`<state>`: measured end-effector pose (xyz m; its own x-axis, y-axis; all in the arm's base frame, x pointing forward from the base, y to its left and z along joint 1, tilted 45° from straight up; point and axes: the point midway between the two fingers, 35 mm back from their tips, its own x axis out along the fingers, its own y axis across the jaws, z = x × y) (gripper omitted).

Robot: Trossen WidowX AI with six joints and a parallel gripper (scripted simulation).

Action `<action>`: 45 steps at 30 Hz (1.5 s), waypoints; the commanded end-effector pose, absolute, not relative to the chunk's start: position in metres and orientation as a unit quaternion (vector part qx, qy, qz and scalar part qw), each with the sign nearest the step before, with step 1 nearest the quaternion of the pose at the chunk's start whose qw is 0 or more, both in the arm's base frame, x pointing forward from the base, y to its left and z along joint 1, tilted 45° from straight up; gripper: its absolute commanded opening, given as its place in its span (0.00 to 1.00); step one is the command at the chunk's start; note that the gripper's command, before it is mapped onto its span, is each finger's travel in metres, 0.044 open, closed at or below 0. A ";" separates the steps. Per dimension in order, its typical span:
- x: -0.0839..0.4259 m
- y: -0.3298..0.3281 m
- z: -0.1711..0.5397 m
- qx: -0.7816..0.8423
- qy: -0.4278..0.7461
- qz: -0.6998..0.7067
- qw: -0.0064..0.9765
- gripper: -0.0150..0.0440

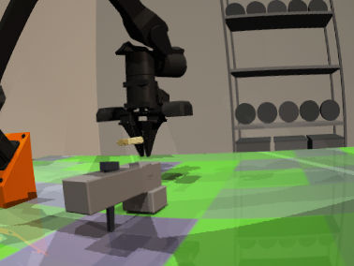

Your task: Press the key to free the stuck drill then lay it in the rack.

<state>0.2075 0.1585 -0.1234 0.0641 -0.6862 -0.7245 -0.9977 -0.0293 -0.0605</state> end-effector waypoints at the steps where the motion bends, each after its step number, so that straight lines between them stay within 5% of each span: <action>1: 0.202 0.158 -0.125 -0.666 0.632 0.264 0.294 0.25; 45: 0.206 0.119 -0.164 -0.667 0.632 0.263 0.294 0.25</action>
